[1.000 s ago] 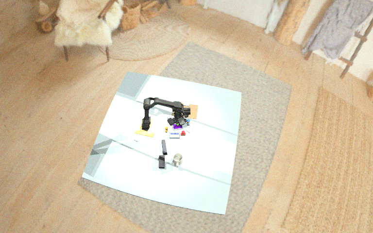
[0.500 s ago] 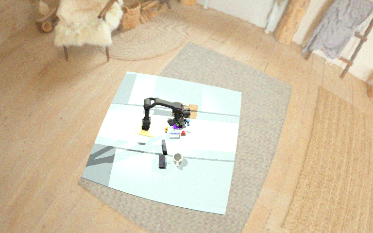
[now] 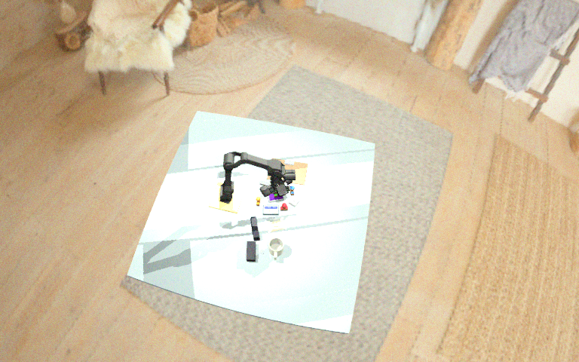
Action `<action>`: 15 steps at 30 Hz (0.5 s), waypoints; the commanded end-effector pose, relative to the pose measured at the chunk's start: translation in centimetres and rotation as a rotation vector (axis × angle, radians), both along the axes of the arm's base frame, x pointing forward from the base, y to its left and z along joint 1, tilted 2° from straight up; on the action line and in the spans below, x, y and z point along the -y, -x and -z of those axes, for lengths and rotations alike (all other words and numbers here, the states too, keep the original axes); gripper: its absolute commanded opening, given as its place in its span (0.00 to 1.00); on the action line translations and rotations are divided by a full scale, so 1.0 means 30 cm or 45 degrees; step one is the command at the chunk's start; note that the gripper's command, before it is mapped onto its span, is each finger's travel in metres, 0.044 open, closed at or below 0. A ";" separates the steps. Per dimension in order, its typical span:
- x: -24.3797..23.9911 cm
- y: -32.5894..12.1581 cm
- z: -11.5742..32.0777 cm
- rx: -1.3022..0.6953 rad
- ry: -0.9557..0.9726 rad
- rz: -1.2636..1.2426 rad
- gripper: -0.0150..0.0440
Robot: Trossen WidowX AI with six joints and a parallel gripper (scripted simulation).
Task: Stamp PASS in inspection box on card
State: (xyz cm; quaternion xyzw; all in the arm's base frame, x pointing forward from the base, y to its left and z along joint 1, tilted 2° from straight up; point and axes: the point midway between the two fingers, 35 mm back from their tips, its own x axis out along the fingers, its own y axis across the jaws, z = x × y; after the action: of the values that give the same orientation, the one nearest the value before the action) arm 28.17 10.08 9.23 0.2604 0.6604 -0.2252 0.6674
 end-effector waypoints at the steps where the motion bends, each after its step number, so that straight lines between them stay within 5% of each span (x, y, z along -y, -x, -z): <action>1: 0.000 0.000 0.009 0.001 0.002 0.006 0.25; 15: 0.000 0.001 0.039 0.001 0.002 0.005 0.25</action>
State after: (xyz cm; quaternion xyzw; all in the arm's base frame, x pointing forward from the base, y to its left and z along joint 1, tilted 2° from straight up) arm 28.13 10.10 8.26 0.2601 0.6604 -0.2249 0.6675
